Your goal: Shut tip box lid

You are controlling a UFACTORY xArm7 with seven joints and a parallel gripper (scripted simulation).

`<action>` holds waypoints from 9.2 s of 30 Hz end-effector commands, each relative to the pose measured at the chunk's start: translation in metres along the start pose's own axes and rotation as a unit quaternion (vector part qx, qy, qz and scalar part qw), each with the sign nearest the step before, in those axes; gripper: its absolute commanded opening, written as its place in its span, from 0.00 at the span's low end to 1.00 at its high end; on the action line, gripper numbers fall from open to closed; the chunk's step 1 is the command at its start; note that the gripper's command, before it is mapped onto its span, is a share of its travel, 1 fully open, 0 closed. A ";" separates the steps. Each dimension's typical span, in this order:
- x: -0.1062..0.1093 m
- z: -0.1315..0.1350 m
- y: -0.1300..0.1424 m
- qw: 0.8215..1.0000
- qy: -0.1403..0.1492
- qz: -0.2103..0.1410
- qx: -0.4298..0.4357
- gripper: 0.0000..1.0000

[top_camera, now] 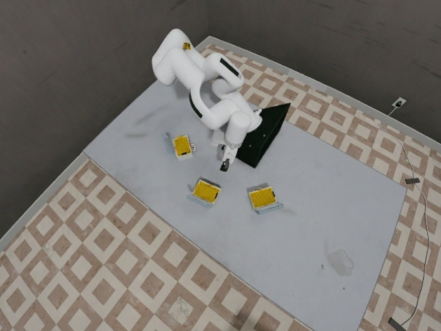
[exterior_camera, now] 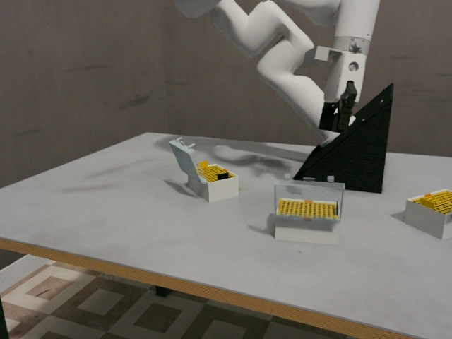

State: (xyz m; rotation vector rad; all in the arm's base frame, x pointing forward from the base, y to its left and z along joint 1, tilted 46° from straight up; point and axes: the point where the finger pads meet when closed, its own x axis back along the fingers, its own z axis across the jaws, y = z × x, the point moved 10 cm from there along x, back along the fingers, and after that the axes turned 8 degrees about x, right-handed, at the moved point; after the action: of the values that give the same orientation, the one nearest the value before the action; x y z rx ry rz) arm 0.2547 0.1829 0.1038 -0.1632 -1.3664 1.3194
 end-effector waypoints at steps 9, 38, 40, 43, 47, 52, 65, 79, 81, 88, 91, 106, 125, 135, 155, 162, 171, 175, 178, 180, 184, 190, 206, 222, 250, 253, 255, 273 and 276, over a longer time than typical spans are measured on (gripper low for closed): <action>0.001 -0.006 0.003 0.984 0.025 0.009 0.177 1.00; -0.101 0.007 0.026 0.977 0.030 0.011 0.210 1.00; -0.105 0.007 0.027 0.977 0.030 0.011 0.210 1.00; -0.120 0.009 0.030 0.977 0.030 0.011 0.210 1.00; -0.139 0.012 0.035 0.977 0.030 0.011 0.210 1.00; -0.145 0.012 0.036 0.977 0.030 0.011 0.210 1.00; -0.145 0.012 0.036 0.977 0.030 0.011 0.210 1.00; -0.144 0.012 0.036 0.977 0.030 0.011 0.210 1.00; -0.144 0.012 0.036 0.977 0.030 0.011 0.210 1.00; -0.144 0.012 0.036 0.977 0.030 0.011 0.210 1.00; -0.144 0.012 0.036 0.977 0.030 0.011 0.210 1.00; -0.144 0.012 0.036 0.977 0.030 0.011 0.210 1.00; -0.067 0.002 0.018 0.977 0.030 0.011 0.210 1.00; -0.019 -0.004 0.008 0.977 0.030 0.011 0.210 1.00; 0.001 -0.007 0.003 0.977 0.030 0.011 0.210 0.00; 0.001 -0.007 0.003 0.977 0.030 0.011 0.210 0.00; -0.005 -0.040 -0.026 0.943 0.016 -0.030 0.331 0.00; -0.007 -0.048 -0.033 0.932 0.013 -0.040 0.361 0.00; -0.010 -0.061 -0.044 0.913 0.008 -0.055 0.404 0.00; -0.012 -0.070 -0.051 0.899 0.005 -0.065 0.433 0.00; -0.016 -0.088 -0.066 0.869 -0.002 -0.085 0.488 0.00; -0.022 -0.116 -0.086 0.816 -0.012 -0.114 0.567 0.00; -0.034 -0.176 -0.125 0.794 -0.016 -0.124 0.596 0.00; -0.045 -0.234 -0.163 0.794 -0.016 -0.124 0.595 0.00; -0.053 -0.241 -0.167 0.794 -0.016 -0.124 0.595 0.00; -0.058 -0.241 -0.166 0.794 -0.016 -0.124 0.595 0.00; -0.061 -0.240 -0.165 0.794 -0.016 -0.124 0.595 0.00; -0.087 -0.237 -0.159 0.794 -0.016 -0.124 0.595 0.00; -0.090 -0.237 -0.158 0.794 -0.016 -0.124 0.595 0.00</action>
State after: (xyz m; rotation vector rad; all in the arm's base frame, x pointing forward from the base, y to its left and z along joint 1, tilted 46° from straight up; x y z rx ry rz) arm 0.5525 0.1972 0.0949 0.8726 -0.3392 1.7028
